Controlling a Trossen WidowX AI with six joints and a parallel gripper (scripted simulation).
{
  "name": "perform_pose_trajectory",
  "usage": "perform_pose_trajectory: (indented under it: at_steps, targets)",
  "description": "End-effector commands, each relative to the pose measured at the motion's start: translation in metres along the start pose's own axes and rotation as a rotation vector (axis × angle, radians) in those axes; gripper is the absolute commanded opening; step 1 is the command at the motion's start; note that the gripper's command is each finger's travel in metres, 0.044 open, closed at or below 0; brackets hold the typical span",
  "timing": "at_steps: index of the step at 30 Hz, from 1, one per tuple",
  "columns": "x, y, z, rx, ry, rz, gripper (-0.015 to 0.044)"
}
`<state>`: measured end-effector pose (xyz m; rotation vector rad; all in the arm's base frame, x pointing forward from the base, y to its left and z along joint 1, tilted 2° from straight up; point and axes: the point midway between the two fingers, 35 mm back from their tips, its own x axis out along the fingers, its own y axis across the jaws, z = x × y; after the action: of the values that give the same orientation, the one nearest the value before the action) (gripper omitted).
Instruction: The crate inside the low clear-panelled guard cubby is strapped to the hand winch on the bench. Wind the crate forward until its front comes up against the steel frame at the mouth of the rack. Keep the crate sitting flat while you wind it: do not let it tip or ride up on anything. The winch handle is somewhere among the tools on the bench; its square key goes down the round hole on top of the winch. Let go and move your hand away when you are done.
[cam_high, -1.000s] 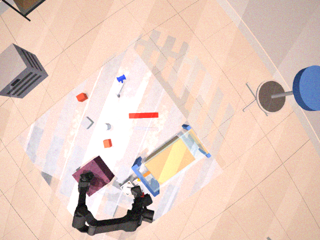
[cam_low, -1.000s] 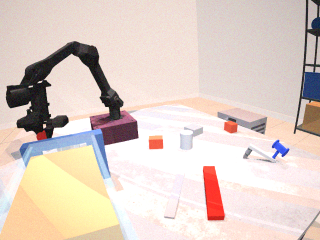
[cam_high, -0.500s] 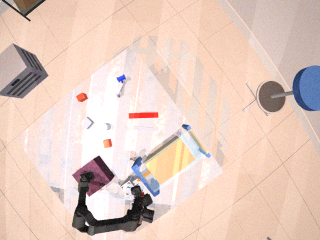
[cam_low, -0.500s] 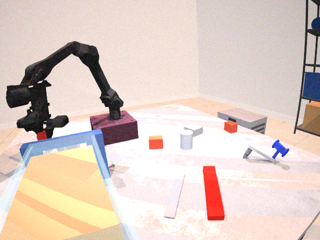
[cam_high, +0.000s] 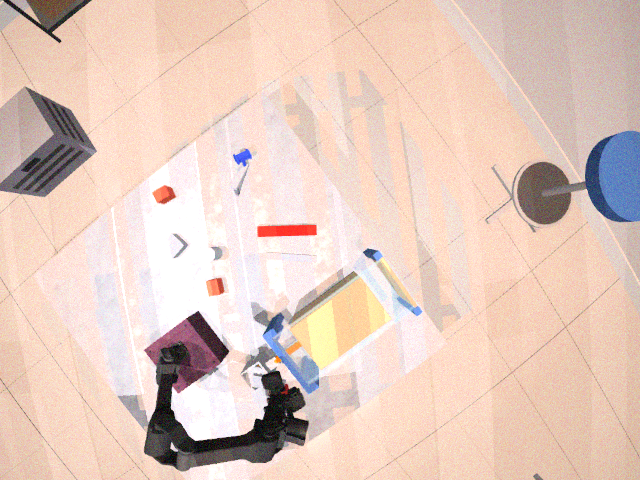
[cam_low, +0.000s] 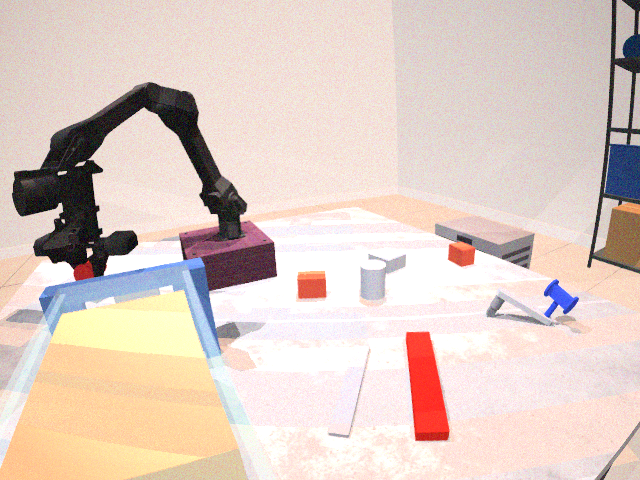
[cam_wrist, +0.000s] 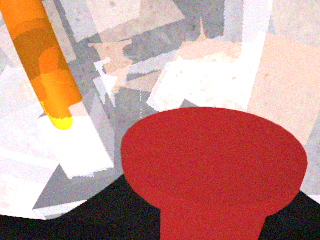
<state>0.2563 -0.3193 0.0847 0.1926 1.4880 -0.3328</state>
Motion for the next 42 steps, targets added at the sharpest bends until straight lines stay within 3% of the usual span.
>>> perform_pose_trajectory:
  at_steps: [1, 42]
  targets:
    - [0.0, 0.029, 0.007, -0.045, 0.002, 0.061, 0.0]
    - [-0.001, 0.059, 0.006, -0.045, 0.002, 0.064, 0.0]
